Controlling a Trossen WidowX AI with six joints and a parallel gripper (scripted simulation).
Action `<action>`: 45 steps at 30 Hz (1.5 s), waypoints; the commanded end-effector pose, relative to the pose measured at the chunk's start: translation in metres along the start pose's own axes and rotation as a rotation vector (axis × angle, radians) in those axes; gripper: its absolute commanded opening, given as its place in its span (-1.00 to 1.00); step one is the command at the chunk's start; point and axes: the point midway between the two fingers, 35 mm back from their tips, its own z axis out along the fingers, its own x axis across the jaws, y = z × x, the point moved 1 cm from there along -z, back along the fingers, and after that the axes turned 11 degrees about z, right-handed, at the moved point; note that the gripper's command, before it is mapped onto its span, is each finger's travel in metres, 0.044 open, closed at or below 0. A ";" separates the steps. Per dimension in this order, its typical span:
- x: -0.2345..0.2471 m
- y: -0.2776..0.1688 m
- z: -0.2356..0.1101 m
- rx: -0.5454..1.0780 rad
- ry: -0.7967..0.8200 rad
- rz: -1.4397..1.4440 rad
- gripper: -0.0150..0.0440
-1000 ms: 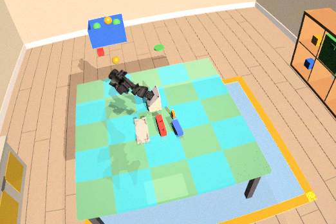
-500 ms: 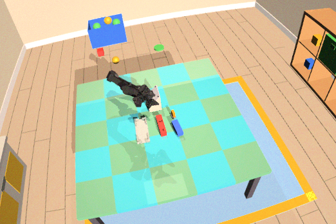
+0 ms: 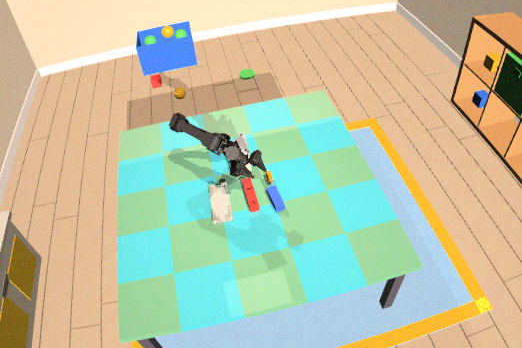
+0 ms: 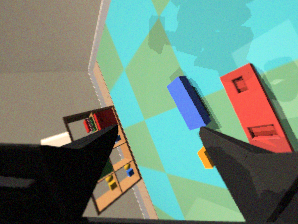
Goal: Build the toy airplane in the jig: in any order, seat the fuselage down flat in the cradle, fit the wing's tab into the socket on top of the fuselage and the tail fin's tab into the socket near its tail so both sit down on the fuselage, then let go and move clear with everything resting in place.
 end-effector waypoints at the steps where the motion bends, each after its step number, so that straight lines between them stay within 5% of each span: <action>1: -0.074 -0.005 0.022 0.023 -0.742 -0.492 1.00; 22: -0.079 -0.003 0.021 0.031 -0.819 -0.560 1.00; 28: -0.115 0.007 0.056 0.029 -0.820 -0.560 1.00; 45: -0.131 0.011 0.072 0.028 -0.821 -0.560 1.00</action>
